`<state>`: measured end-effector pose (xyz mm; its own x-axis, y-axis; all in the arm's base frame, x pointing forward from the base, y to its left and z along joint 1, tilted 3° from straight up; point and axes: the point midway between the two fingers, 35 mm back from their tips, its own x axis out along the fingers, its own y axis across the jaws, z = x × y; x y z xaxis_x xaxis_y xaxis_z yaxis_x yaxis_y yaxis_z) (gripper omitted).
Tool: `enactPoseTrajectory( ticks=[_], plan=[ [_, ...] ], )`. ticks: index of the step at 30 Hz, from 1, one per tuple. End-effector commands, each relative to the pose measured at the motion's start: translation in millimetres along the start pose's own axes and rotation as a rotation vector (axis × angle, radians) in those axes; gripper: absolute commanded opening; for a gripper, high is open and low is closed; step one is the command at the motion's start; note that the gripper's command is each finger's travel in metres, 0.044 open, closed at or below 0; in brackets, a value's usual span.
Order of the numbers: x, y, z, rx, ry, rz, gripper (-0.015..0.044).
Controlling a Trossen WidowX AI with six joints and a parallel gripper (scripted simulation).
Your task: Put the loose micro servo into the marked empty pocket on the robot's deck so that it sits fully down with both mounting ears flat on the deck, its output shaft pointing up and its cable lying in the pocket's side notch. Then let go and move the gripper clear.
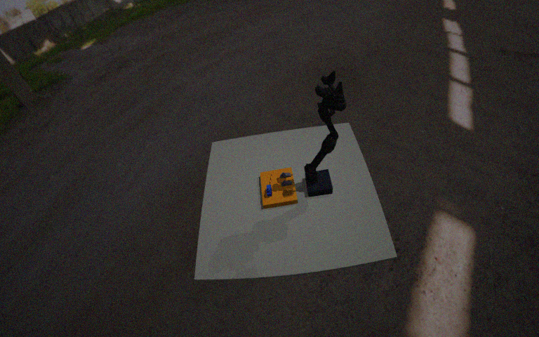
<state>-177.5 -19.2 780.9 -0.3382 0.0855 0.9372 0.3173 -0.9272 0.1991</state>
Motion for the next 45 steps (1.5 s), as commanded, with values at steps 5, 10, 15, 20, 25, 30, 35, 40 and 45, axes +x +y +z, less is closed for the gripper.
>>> enactPoseTrajectory(
  ticks=[5,10,15,20,25,30,35,40,45],
  plan=[
    [-1.1,1.8,10.2,0.024,-0.027,0.007,0.044],
    [-5.6,6.6,40.4,0.098,-0.108,0.026,0.044],
    [-12.6,10.9,73.8,0.154,-0.191,0.056,0.044],
    [-23.8,15.5,113.9,0.225,-0.296,0.091,0.044],
    [-34.9,19.5,142.7,0.268,-0.367,0.128,0.044],
    [-44.1,21.4,163.7,0.31,-0.422,0.152,0.044],
    [-54.3,23.7,184.9,0.375,-0.464,0.188,0.044],
    [-67.7,24.3,210.2,0.409,-0.533,0.212,0.044],
    [-78.1,24.6,227.4,0.446,-0.58,0.237,0.044]
  ],
)
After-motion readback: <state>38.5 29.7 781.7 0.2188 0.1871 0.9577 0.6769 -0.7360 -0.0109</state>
